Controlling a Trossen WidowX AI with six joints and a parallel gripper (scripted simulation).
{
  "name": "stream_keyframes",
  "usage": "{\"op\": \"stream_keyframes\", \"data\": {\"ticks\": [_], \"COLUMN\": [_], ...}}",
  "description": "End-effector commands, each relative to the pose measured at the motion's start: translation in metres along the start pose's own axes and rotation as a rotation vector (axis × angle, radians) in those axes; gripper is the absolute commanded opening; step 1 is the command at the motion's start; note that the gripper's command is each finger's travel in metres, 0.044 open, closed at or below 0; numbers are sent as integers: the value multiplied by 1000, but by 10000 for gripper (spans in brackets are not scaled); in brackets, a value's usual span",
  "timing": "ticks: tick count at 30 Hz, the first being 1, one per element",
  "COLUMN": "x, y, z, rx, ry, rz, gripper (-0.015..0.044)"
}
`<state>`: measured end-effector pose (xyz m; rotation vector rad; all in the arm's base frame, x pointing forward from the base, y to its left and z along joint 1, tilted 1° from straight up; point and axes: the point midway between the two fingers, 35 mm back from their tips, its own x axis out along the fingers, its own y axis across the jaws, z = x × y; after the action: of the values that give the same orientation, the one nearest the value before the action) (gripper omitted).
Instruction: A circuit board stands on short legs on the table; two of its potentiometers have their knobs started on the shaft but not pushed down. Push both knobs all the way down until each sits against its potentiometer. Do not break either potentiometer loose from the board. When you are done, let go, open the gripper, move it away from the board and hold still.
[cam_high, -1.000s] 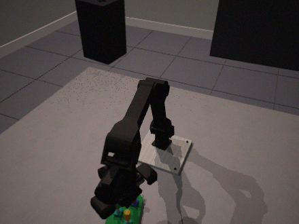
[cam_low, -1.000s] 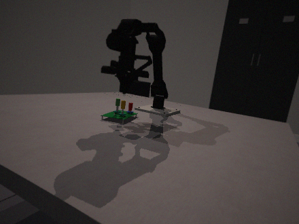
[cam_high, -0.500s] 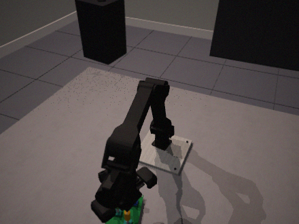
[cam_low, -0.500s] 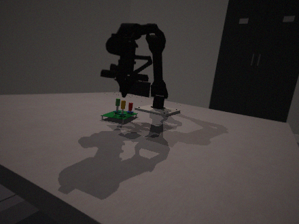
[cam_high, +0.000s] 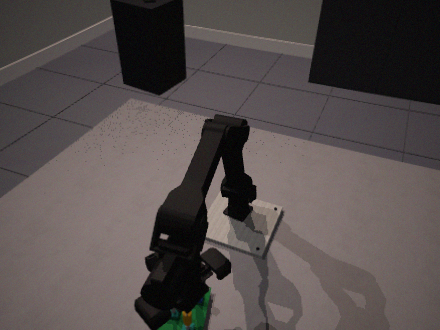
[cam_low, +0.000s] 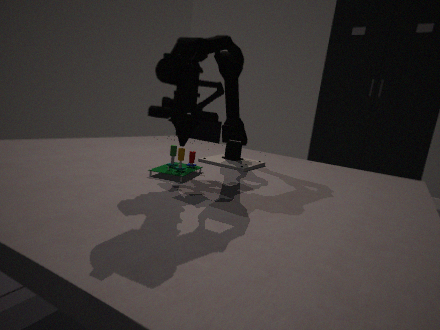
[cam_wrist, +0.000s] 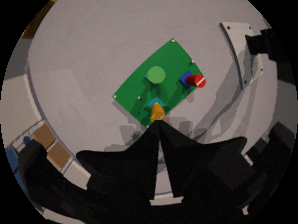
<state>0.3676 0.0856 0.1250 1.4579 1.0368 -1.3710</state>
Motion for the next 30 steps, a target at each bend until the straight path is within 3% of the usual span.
{"op": "stream_keyframes", "data": {"ticks": [1,30], "x": [3,7], "y": [-1,-1], "z": [1,1], "rx": [6,6], "ry": [-8,-8], "rz": [-4,-4], "gripper": [0,0]}}
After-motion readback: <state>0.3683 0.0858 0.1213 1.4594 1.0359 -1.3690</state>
